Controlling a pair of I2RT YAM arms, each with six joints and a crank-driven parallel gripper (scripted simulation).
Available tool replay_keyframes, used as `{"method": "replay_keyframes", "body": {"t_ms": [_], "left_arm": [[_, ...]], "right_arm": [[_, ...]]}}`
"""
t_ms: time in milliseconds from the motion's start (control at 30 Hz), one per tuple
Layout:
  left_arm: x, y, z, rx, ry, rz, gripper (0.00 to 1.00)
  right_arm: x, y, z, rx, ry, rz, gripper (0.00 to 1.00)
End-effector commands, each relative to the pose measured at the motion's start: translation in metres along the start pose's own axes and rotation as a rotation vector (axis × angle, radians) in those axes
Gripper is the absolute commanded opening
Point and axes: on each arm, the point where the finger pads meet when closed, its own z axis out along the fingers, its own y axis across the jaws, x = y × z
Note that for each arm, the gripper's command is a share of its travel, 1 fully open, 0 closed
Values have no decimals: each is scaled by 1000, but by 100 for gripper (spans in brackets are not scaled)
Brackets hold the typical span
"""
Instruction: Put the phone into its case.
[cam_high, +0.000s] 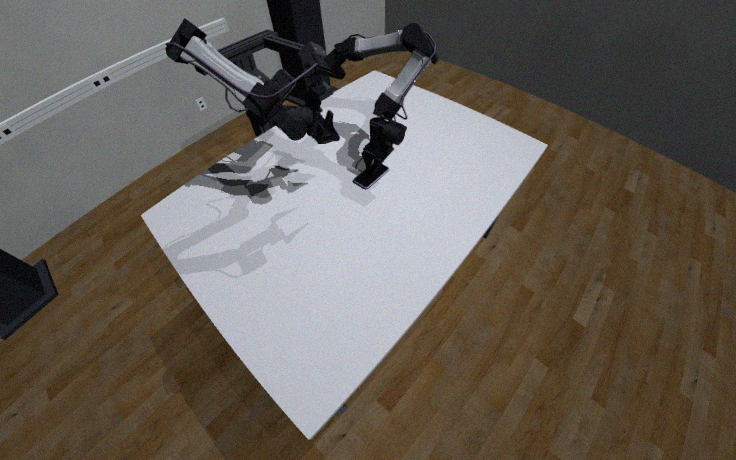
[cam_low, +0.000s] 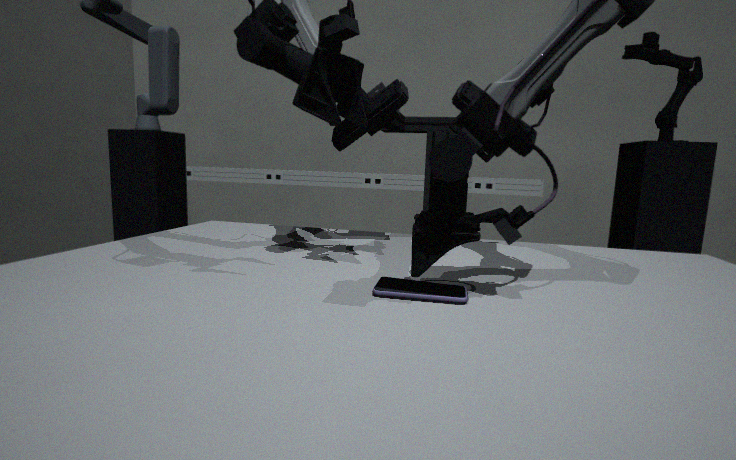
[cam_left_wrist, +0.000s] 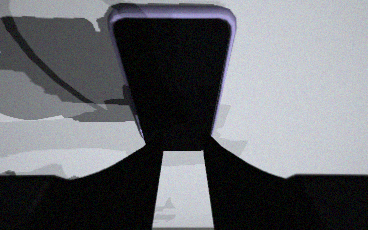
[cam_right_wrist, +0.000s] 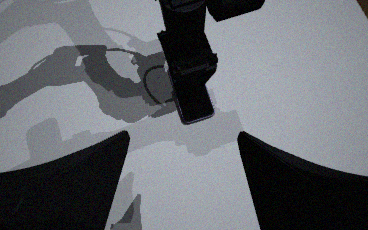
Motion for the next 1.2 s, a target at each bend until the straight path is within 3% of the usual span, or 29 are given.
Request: {"method": "replay_keyframes", "body": {"t_ms": [0, 433, 767, 933, 1167], "left_arm": [[11, 2, -6, -14, -10, -1, 37], [51, 10, -14, -6, 2, 23, 37], [37, -2, -13, 4, -5, -9, 37], [43, 7, 7, -9, 2, 8, 37], [48, 5, 11, -3, 6, 10, 37]], "right_arm": [[-8, 7, -14, 0, -72, -14, 100], [9, 2, -45, 141, -15, 21, 100], [11, -1, -46, 150, -4, 21, 100], [11, -1, -46, 150, -4, 21, 100], [11, -1, -46, 150, -4, 21, 100]]}}
